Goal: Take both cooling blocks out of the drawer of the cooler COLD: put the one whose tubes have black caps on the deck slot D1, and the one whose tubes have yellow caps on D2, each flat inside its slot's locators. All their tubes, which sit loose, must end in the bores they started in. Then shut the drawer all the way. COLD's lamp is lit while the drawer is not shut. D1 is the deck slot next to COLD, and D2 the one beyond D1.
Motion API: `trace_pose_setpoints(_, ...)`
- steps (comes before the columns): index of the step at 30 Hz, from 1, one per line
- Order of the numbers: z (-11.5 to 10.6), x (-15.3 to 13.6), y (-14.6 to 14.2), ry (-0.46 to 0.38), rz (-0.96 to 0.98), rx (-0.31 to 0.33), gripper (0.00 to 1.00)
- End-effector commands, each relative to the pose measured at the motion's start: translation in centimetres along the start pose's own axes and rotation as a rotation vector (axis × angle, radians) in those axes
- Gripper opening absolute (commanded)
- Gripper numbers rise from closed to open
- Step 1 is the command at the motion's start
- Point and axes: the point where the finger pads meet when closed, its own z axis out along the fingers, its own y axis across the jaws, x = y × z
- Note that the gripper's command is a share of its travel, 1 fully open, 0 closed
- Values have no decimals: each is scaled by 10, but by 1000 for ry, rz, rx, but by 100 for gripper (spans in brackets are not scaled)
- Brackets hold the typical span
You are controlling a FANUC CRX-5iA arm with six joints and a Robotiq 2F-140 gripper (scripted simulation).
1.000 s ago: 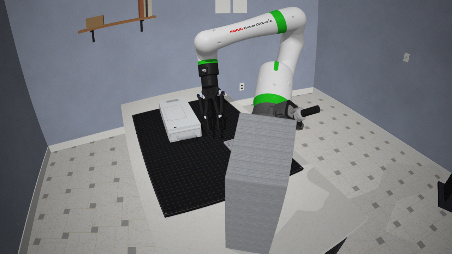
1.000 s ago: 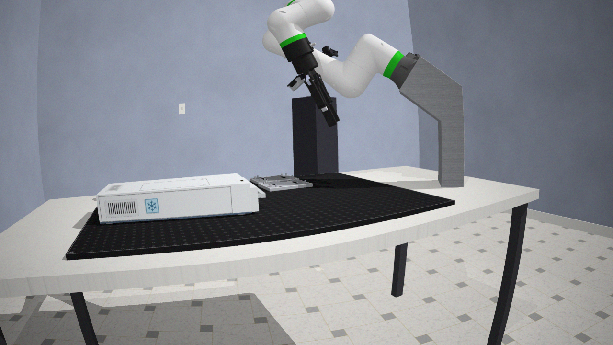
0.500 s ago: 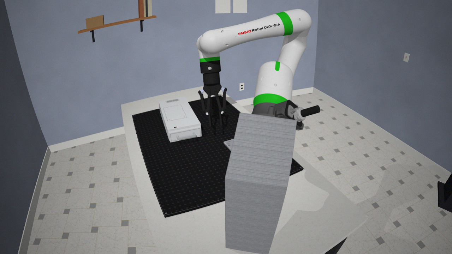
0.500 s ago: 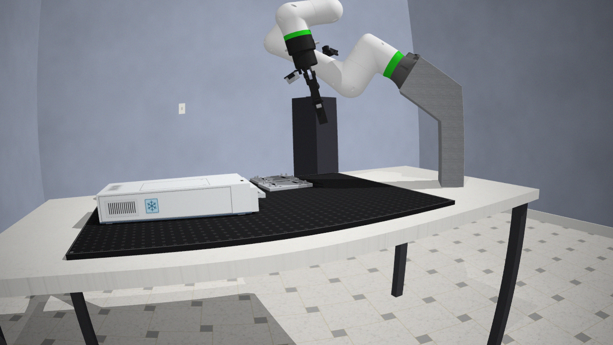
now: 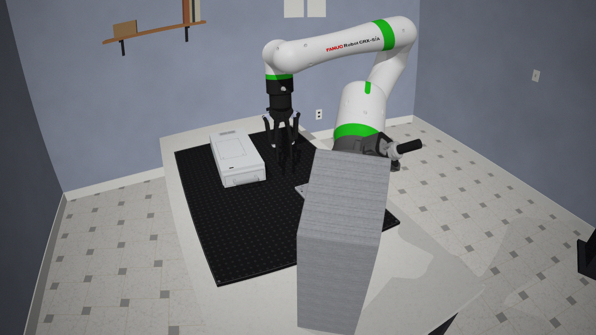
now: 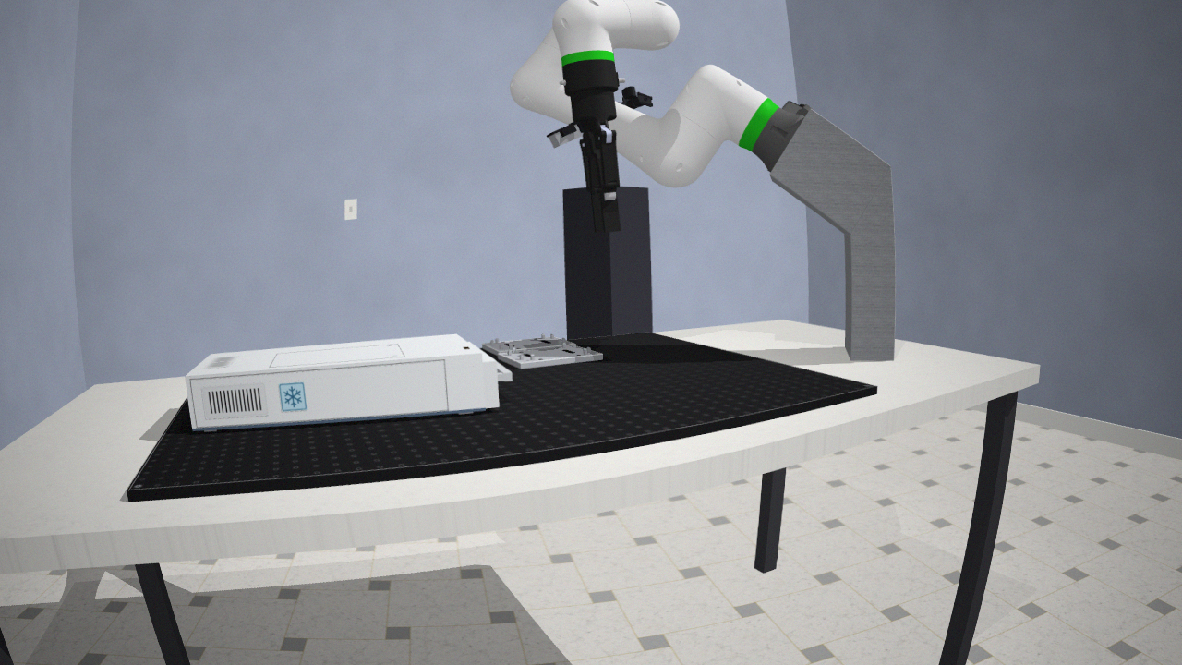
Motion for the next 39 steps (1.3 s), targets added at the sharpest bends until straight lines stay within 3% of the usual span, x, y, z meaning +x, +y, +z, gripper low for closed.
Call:
trace_pose_setpoints(1,-1,1,0,43,-72,4,35)
trace_pose_setpoints(4,-1,1,0,84,-141,6,35)
trace_pose_setpoints(22,-1,1,0,85,-142,6,35)
trace_pose_setpoints(39,-1,1,0,85,-542,-11,34)
